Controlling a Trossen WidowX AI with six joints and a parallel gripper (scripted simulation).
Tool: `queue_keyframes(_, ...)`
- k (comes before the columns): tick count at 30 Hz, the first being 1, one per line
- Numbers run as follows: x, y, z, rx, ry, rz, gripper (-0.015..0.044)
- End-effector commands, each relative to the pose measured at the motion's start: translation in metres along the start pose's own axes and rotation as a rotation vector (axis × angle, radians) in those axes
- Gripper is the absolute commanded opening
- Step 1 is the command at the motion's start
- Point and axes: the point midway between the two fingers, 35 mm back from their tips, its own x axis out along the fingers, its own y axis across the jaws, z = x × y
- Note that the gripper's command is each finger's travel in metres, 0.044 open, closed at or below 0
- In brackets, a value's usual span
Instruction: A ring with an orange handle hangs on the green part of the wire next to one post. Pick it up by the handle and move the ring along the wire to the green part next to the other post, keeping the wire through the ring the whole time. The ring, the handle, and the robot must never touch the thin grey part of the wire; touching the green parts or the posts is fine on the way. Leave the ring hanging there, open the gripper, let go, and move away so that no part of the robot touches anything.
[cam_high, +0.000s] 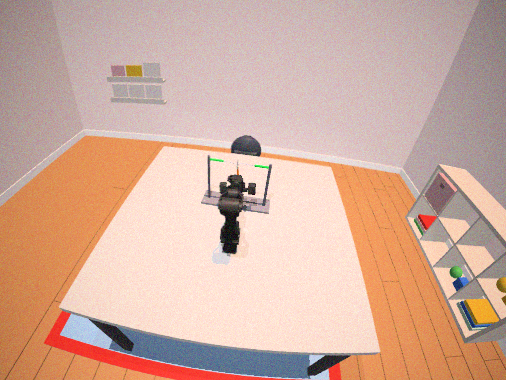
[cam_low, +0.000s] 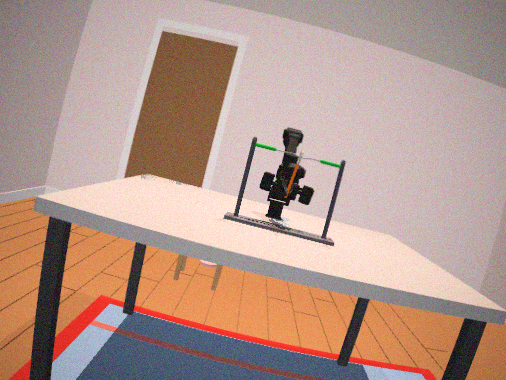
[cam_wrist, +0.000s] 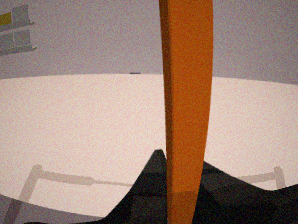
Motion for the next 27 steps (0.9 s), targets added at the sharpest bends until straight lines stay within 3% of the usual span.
queue_keyframes(1, -0.004, 0.007, 0.000, 0.045, 0.027, -0.009, -0.0150)
queue_keyframes(27, -0.007, 0.058, 0.008, 0.243, 0.069, -0.042, -0.0150)
